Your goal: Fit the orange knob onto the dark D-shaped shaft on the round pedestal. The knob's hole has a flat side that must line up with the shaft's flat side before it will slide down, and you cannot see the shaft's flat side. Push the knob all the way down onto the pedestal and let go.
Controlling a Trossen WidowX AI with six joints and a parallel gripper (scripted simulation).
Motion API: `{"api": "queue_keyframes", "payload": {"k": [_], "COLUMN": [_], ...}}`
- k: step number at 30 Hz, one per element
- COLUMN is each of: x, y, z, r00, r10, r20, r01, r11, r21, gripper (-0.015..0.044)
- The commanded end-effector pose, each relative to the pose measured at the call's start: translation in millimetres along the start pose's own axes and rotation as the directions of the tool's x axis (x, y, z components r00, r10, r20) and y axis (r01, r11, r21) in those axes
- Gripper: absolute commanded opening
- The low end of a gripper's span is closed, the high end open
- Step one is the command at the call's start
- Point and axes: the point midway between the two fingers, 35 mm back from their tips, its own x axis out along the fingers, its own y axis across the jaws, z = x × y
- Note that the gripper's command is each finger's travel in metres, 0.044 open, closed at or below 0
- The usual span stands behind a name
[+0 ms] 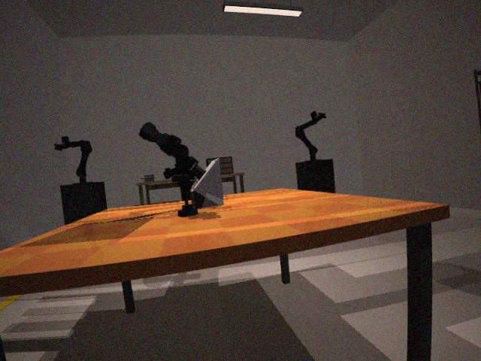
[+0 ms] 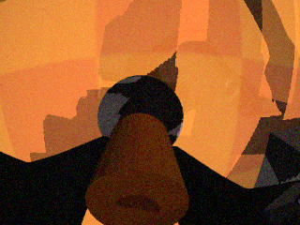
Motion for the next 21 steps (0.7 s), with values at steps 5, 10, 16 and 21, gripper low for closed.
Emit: {"api": "queue_keyframes", "payload": {"k": [5, 10, 16, 21], "x": [1.1, 1.4, -2.1, -3.1], "y": [0.3, 0.6, 1.3, 1.3], "z": [-0.2, 0.4, 0.7, 1.0], "r00": [1.0, 1.0, 1.0, 1.0], "r10": [0.002, 0.002, 0.002, 0.002], "r20": [0.001, 0.001, 0.001, 0.001], "r01": [-0.002, -0.002, -0.002, -0.002], "r11": [1.0, 1.0, 1.0, 0.998], "r21": [0.004, 0.004, 0.004, 0.057], "gripper": [0.0, 0.0, 0.0, 0.0]}}
